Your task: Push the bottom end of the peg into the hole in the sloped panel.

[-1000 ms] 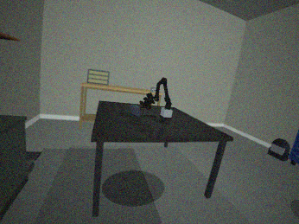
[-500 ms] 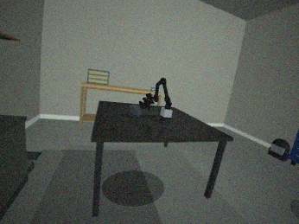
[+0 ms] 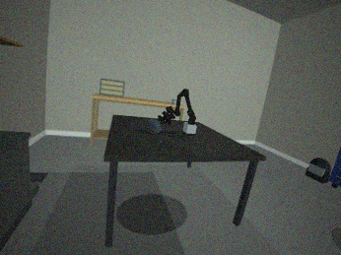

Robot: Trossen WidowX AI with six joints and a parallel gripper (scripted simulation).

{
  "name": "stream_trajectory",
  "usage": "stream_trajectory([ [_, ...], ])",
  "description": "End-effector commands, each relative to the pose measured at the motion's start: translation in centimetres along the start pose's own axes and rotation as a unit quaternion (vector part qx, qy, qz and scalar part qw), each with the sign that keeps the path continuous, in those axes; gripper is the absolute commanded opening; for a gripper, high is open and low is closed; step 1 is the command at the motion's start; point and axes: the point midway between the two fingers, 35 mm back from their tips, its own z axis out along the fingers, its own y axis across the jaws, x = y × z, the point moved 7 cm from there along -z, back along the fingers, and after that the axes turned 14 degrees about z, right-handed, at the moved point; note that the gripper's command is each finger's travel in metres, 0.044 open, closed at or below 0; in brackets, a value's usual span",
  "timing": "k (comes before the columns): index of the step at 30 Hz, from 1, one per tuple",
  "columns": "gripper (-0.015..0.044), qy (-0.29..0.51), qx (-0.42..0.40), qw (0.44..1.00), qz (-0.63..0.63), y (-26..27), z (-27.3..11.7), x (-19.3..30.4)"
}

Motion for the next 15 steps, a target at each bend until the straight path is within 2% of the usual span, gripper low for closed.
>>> stream_trajectory([
  [1,0.0,0.0,0.003,1.0,0.002,-0.06,0.15,0.03],
  [12,0.0,0.0,0.0,1.0,0.0,-0.01,0.12,0.02],
  [15,0.0079,0.0,0.0,1.0,0.0,-0.01,0.12,0.02],
])
